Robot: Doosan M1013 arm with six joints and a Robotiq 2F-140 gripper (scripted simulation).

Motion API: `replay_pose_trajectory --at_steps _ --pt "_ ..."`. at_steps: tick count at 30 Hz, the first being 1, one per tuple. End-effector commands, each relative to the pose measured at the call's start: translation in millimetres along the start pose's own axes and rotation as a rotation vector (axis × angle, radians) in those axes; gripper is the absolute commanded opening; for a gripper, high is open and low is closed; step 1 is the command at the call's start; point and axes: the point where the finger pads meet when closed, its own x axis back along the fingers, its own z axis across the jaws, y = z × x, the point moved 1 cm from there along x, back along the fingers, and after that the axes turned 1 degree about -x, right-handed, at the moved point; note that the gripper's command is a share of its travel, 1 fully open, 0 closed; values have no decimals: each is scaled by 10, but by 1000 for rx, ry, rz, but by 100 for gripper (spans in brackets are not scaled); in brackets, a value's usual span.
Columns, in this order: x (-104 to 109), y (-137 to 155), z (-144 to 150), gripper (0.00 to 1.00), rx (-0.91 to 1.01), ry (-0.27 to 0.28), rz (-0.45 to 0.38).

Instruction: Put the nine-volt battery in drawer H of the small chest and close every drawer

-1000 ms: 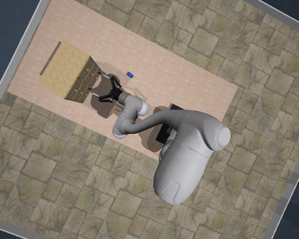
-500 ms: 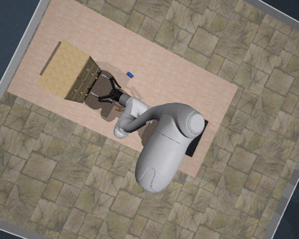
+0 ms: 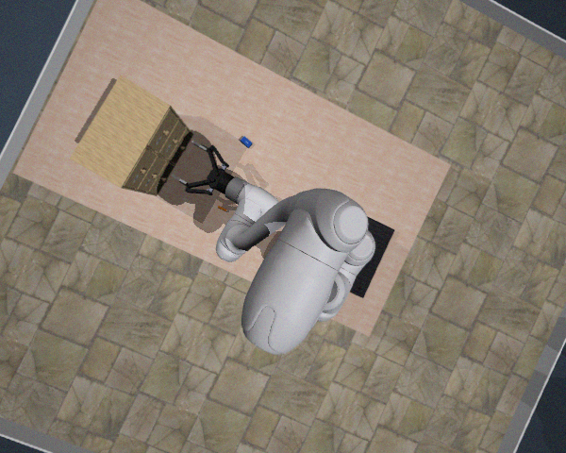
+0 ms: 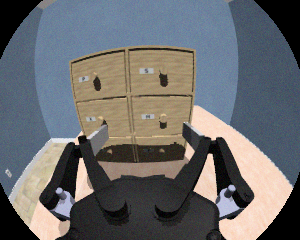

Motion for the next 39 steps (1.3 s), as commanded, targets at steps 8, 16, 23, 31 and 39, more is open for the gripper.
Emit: replay_pose_trajectory --at_steps 8,16,23,31,39 --pt "-4 4 0 100 0 0 6" --pt "-11 40 0 100 0 0 7" --pt "-43 216 3 100 0 0 7" --pt "-104 548 9 100 0 0 7" --pt "-162 862 15 100 0 0 7"
